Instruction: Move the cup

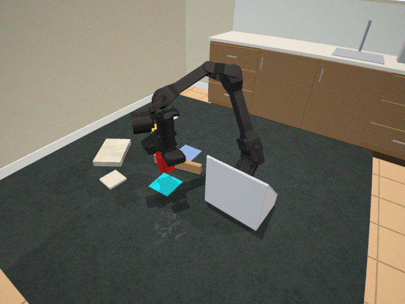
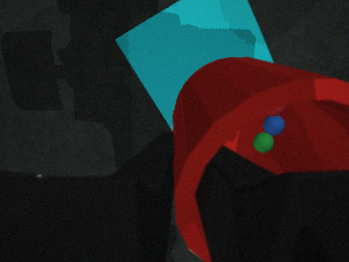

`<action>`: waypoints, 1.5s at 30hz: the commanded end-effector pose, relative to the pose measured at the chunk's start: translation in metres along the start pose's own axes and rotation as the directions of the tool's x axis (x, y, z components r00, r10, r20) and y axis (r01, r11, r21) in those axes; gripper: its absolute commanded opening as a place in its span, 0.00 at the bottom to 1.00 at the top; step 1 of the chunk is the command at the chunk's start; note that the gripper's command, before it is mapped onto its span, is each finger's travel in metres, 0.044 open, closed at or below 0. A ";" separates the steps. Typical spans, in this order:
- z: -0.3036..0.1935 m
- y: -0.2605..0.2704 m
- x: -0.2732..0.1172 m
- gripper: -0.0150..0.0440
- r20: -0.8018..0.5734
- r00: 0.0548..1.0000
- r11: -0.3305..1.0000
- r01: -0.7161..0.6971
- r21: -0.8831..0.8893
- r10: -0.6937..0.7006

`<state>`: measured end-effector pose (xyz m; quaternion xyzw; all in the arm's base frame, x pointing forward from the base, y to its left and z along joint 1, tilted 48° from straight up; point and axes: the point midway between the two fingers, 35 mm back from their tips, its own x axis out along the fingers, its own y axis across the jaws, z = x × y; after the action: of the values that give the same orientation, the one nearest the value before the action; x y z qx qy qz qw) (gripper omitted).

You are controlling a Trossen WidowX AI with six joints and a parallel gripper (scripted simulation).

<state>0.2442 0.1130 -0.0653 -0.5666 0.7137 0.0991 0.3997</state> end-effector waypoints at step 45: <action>0.010 0.008 0.066 0.25 0.003 1.000 1.000 -0.001 0.008 0.001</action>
<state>0.2414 0.0811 -0.1157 -0.5629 0.7118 0.0981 0.4084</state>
